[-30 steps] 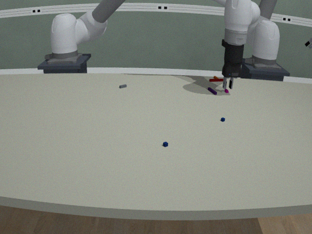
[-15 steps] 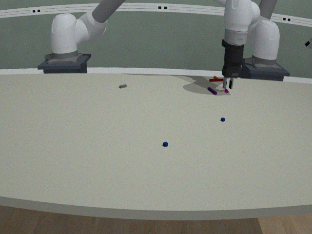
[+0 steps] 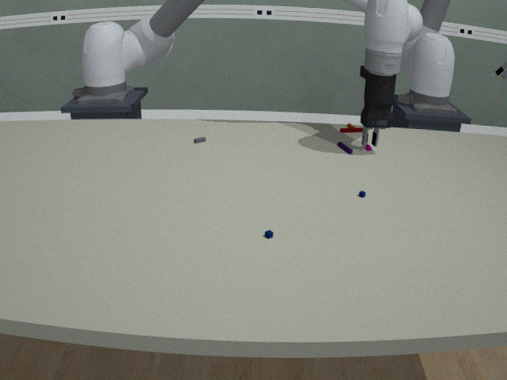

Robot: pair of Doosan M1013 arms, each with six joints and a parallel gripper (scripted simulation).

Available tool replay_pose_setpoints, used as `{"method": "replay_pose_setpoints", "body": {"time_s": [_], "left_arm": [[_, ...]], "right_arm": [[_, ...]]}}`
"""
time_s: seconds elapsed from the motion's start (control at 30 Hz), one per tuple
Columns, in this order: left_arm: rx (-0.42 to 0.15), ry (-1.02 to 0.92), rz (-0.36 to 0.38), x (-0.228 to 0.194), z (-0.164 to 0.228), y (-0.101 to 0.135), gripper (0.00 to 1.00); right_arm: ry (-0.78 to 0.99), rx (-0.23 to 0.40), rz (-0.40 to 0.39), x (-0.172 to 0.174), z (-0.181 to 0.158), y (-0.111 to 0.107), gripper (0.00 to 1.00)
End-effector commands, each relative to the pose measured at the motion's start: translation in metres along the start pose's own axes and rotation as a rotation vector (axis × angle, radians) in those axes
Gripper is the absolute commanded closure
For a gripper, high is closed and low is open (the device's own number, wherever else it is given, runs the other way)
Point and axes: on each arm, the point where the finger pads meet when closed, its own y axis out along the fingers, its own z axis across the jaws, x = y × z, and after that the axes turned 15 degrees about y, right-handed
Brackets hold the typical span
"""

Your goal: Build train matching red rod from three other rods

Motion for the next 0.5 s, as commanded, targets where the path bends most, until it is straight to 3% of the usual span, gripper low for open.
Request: {"method": "replay_pose_setpoints", "body": {"time_s": [0.0, 0.47], "left_arm": [[-0.008, 0.001, 0.004, -0.0036, -0.001, 0.0022, 0.0], [-0.008, 0.001, 0.004, -0.0036, -0.001, 0.0022, 0.0]], "right_arm": [[0.002, 0.0, -0.004, -0.0003, 0.0003, 0.0063, 0.46], [0.002, 0.002, -0.005, 0.0, 0.0009, 0.0132, 0.46]]}}
